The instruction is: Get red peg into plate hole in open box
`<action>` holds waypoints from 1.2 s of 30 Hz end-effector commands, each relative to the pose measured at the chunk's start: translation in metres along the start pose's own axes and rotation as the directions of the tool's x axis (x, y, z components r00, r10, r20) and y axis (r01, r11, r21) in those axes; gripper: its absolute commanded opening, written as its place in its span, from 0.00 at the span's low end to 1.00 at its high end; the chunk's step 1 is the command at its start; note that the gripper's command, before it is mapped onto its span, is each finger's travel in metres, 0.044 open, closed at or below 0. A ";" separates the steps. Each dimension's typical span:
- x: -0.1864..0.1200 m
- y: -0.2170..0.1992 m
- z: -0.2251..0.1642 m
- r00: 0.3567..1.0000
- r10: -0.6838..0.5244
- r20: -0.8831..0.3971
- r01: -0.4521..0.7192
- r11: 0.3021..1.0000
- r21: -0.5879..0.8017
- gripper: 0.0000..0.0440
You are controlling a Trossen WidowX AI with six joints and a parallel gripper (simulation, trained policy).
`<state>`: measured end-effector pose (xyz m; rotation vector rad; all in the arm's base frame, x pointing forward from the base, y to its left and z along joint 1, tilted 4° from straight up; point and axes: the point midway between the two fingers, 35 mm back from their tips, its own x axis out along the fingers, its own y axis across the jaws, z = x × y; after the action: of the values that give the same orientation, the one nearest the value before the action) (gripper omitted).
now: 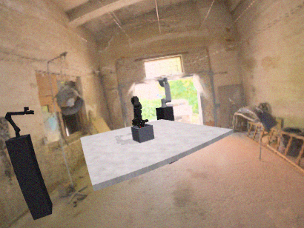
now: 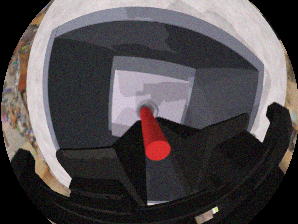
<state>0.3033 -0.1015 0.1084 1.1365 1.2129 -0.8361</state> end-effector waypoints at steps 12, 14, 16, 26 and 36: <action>0.031 -0.001 -0.002 0.998 -0.046 -0.034 0.043 0.997 -0.068 0.33; 0.030 0.000 -0.003 0.998 -0.042 -0.051 0.039 0.997 -0.065 0.34; 0.027 0.001 -0.002 0.997 -0.033 -0.064 0.029 0.998 -0.062 0.35; 0.011 0.010 0.010 0.996 0.017 -0.085 -0.022 0.998 -0.053 0.34; -0.006 0.023 0.019 0.990 0.088 -0.106 -0.094 0.994 -0.052 0.32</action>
<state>0.3226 -0.1109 0.1089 1.1782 1.2752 -0.7091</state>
